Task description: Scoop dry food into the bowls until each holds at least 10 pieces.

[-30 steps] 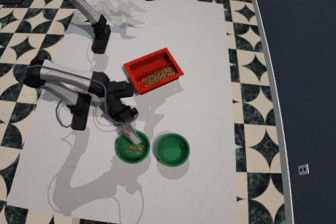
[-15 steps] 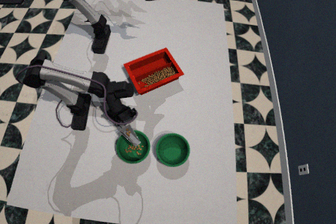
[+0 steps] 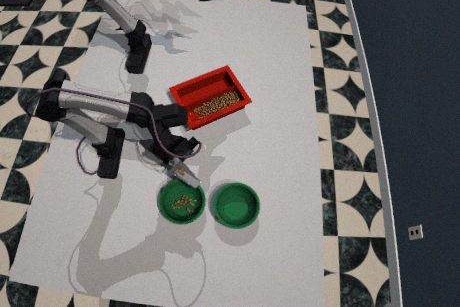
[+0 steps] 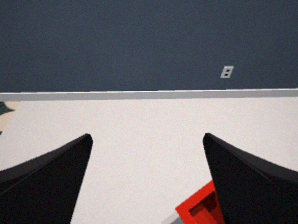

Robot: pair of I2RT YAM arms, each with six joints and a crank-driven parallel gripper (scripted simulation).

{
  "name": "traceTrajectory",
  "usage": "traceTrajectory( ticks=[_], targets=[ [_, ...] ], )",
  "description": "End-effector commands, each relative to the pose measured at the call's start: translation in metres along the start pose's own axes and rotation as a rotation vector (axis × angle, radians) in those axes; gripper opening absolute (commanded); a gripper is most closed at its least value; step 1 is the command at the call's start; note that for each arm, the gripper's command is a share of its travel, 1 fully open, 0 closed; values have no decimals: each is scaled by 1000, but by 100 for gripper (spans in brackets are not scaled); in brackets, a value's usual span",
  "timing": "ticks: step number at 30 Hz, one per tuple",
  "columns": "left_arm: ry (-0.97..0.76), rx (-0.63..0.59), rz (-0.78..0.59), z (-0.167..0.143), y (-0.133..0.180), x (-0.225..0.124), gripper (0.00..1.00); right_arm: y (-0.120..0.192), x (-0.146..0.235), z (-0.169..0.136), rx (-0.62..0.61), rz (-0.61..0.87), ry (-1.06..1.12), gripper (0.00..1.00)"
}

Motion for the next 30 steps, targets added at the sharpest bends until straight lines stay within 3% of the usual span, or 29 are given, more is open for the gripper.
traceTrajectory(
  ticks=[1,30],
  targets=[
    [1,-31,6,12,2,2,100,17,20,4,42,84,122,0],
    [1,-31,5,12,2,2,100,105,116,-35,250,488,820,0]
  ],
)
Point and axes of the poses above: on each arm, the point where the finger pads meet when closed, its own y axis back along the fingers, its own x axis across the jaws, z = x × y, the point moved 3 cm from there along y, back along the fingers, and after that the axes turned 10 degrees about -y, right-handed, at the moved point
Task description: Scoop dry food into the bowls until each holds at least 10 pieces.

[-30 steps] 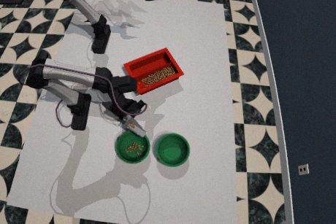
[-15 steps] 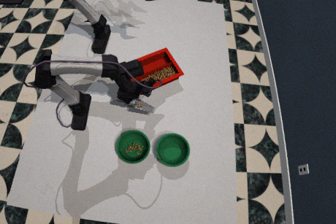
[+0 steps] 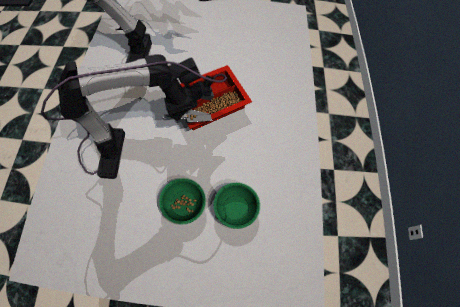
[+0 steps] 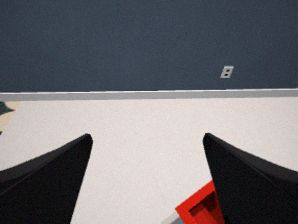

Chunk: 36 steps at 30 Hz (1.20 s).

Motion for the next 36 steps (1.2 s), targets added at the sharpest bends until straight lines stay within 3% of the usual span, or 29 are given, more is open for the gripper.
traceTrajectory(
  ticks=[1,7,17,18,36],
  targets=[
    [1,-31,5,12,2,2,100,11,12,4,23,57,80,0],
    [1,-31,5,12,2,2,100,21,40,4,62,138,227,0],
    [1,-31,5,12,2,2,100,26,41,13,4,126,204,0],
    [1,-31,5,12,2,2,100,16,39,12,57,119,204,0],
    [1,-31,5,12,2,2,100,-5,41,22,157,91,212,0]
  ],
)
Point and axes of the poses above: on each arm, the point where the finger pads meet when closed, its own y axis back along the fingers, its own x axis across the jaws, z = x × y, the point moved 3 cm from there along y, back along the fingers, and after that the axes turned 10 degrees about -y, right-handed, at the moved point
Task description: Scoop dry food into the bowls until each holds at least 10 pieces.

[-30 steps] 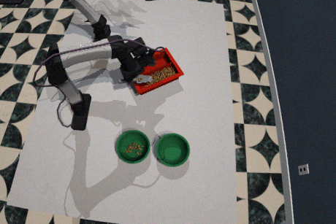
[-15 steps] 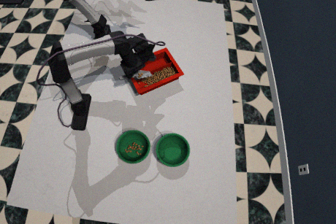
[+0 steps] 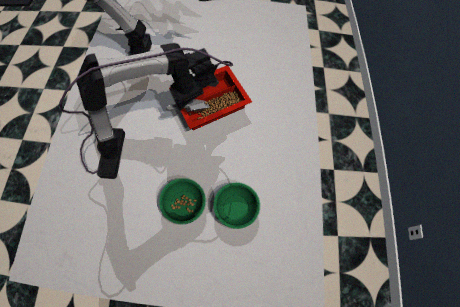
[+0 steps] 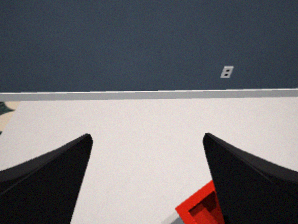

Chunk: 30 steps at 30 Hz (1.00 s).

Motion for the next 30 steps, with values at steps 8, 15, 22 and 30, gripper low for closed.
traceTrajectory(
  ticks=[8,15,22,30],
  targets=[
    [1,-31,5,12,2,2,100,-9,-5,14,59,-11,-2,0],
    [1,-31,5,12,2,2,100,-16,-6,18,98,-21,0,0],
    [1,-31,5,12,2,2,100,-3,-2,23,53,-15,2,0],
    [1,-31,5,12,2,2,100,-26,-8,23,119,-27,-9,0]
  ],
)
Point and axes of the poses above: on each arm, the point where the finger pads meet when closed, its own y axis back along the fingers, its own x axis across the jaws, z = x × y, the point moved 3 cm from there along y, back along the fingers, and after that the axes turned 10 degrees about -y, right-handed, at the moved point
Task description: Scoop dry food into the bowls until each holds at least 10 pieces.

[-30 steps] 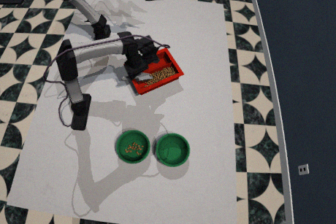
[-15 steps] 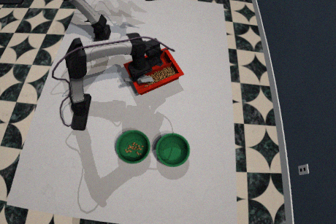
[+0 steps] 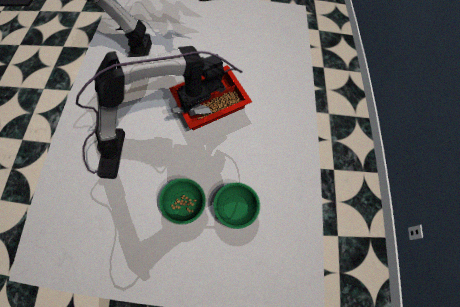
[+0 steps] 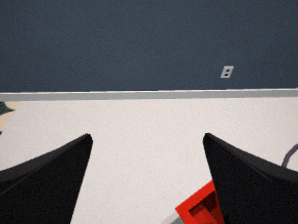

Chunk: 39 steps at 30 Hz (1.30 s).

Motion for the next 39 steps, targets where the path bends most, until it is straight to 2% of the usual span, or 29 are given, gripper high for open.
traceTrajectory(
  ticks=[1,2,4,6,7,8,11,14,22,23,24,29,31,33,35,36,39],
  targets=[
    [1,-31,6,12,2,2,100,1,-5,7,-3,-6,-8,0],
    [1,-31,6,12,2,2,100,14,-2,4,-48,1,2,0],
    [1,-31,5,12,2,2,100,22,-1,6,-81,5,5,0],
    [1,-31,5,12,2,2,100,20,-1,6,-73,4,5,0],
    [1,-31,5,12,2,2,100,-5,1,5,-11,-6,11,0],
    [1,-31,5,12,2,2,100,-14,-3,3,16,-10,1,0],
    [1,-31,6,12,2,2,100,-5,0,7,-28,-4,7,0],
    [1,-31,5,12,2,2,100,-20,1,5,13,-10,10,0],
    [1,-31,5,12,2,2,100,1,1,8,-58,1,-7,0],
    [1,-31,6,12,2,2,100,0,-1,7,-54,0,-2,0],
    [1,-31,5,12,2,2,100,-15,2,17,-19,-5,1,0],
    [1,-31,5,12,2,2,100,-10,7,21,-42,-1,9,0],
    [1,-31,6,12,2,2,100,-15,6,19,1,-7,4,0],
    [1,-31,5,12,2,2,100,-6,5,24,-56,2,1,0],
    [1,-31,5,12,2,2,100,-6,5,24,-56,2,1,0],
    [1,-31,5,12,2,2,100,-15,6,24,-22,-1,1,0],
    [1,-31,5,12,2,2,100,-15,8,29,-38,0,3,0]
  ],
)
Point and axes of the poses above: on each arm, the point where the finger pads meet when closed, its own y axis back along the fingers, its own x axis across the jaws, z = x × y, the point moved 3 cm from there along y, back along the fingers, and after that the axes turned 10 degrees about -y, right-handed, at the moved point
